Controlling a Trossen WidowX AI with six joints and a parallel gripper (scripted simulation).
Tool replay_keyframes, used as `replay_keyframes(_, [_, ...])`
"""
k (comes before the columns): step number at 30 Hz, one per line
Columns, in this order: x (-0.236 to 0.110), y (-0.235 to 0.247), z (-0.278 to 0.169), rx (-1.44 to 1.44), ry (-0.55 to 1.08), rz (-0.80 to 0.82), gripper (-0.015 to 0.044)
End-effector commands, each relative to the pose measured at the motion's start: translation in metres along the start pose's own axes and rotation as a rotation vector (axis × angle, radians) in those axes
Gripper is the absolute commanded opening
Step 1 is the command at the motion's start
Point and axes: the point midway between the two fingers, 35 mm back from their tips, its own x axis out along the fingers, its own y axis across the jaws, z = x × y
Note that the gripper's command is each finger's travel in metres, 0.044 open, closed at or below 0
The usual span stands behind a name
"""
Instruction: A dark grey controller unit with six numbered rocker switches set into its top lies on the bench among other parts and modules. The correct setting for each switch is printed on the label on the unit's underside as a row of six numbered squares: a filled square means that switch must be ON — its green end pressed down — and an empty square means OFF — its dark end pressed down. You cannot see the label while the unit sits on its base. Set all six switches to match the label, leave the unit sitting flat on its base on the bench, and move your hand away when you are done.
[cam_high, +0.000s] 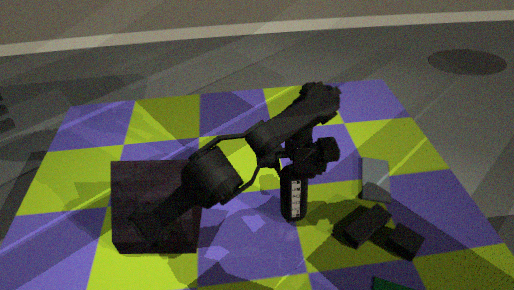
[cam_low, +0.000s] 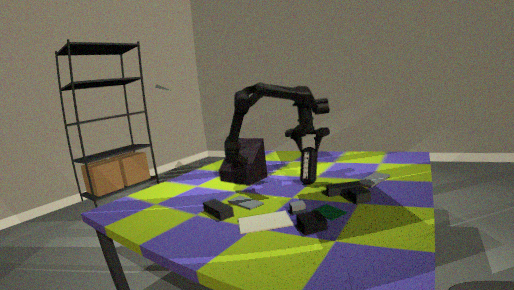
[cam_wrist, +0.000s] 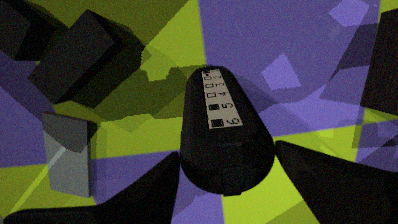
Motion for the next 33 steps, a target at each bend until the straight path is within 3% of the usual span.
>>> replay_keyframes(1, [0.002, 0.0, 0.009, -0.006, -0.014, -0.002, 0.0335])
replay_keyframes(33, [0.001, 0.0, 0.048, -0.007, -0.017, -0.003, 0.0338])
